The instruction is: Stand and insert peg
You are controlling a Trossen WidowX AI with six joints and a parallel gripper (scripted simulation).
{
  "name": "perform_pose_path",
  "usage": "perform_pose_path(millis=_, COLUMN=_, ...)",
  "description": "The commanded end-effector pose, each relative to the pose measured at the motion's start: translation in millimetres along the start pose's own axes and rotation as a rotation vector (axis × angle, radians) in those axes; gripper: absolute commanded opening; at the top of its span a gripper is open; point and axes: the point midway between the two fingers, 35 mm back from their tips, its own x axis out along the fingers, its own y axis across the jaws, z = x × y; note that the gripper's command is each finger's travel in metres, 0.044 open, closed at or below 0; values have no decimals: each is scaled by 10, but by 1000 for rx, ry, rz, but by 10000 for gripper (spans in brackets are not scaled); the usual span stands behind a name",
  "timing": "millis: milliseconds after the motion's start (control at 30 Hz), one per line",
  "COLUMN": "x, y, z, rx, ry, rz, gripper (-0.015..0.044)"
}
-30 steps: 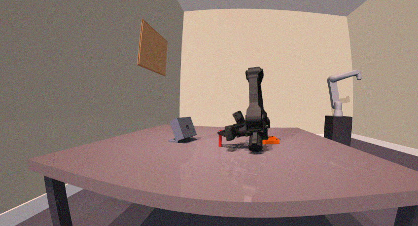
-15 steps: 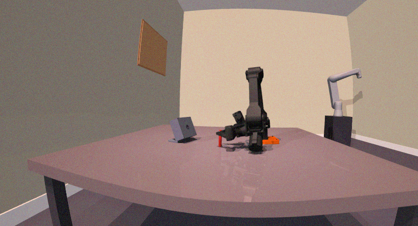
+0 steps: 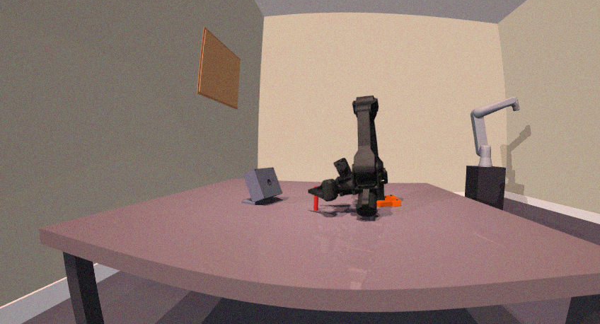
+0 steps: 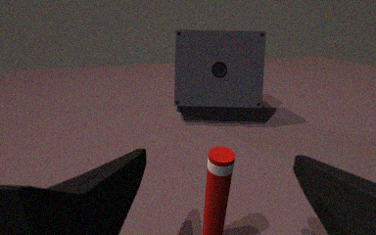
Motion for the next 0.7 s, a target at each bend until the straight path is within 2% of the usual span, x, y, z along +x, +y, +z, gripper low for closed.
perform_pose_path(millis=0, x=-62, y=100, z=280, rx=4, ry=11, rz=17, gripper=440)
perform_pose_path(millis=333, x=-263, y=-22, z=1546, rx=-14, ry=48, rz=99, gripper=440)
perform_pose_path(millis=667, x=-227, y=-62, z=1530, rx=-29, ry=84, rz=65, gripper=440)
